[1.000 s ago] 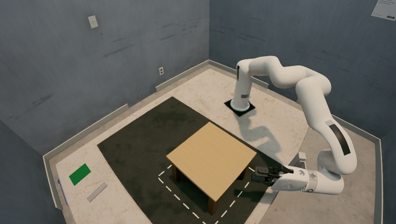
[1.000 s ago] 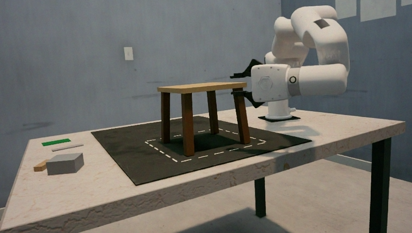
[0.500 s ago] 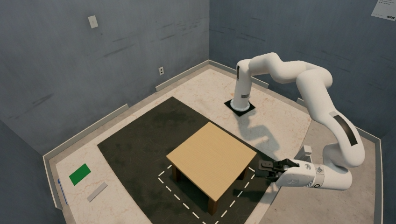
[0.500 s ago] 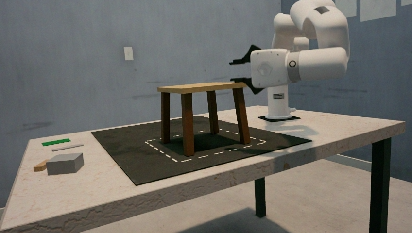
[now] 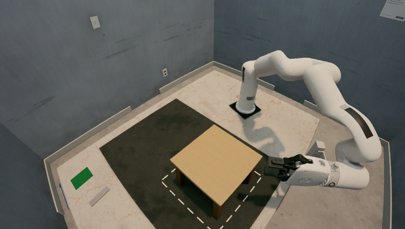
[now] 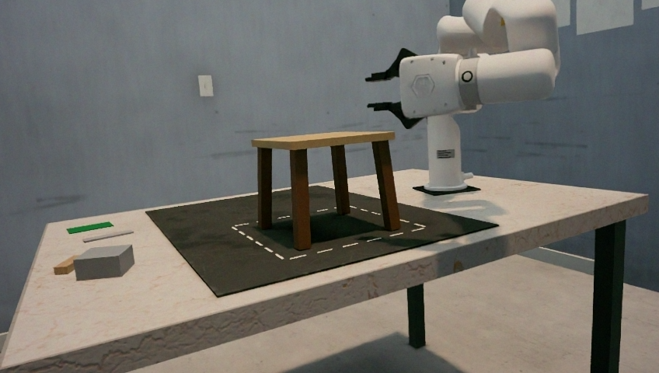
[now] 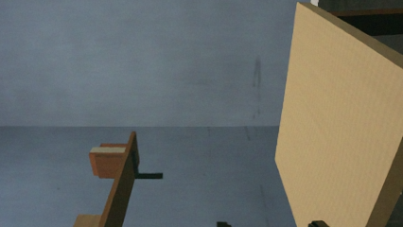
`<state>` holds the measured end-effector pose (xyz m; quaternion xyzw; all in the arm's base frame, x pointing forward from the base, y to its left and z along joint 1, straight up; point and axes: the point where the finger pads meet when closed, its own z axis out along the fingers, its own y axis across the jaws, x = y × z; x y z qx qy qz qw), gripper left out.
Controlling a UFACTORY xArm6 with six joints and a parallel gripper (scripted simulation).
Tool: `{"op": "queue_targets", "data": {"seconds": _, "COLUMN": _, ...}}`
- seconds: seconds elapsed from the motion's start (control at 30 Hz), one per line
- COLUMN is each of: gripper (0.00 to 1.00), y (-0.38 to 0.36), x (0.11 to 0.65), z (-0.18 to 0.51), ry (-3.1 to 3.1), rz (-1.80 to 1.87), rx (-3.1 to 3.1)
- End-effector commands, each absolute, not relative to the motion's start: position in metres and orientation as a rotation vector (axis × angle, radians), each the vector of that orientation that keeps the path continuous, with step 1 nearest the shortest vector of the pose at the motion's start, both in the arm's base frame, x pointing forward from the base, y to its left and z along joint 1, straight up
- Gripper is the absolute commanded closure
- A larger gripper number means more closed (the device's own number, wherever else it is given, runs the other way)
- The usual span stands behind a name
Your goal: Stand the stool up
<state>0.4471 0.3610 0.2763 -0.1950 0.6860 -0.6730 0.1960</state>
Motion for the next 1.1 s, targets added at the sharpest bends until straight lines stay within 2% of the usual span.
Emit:
{"op": "queue_targets", "data": {"seconds": 0.0, "gripper": 0.55, "y": 0.361, "x": 0.447, "z": 0.280, "ry": 1.924, "rz": -1.880, "rx": -0.542}}
{"op": "queue_targets", "data": {"seconds": 0.73, "gripper": 0.55, "y": 0.361, "x": 0.447, "z": 0.355, "ry": 1.924, "rz": -1.880, "rx": -0.542}}
{"op": "queue_targets", "data": {"seconds": 1.07, "gripper": 0.55, "y": 0.361, "x": 0.447, "z": 0.362, "ry": 1.924, "rz": -1.880, "rx": -0.542}}
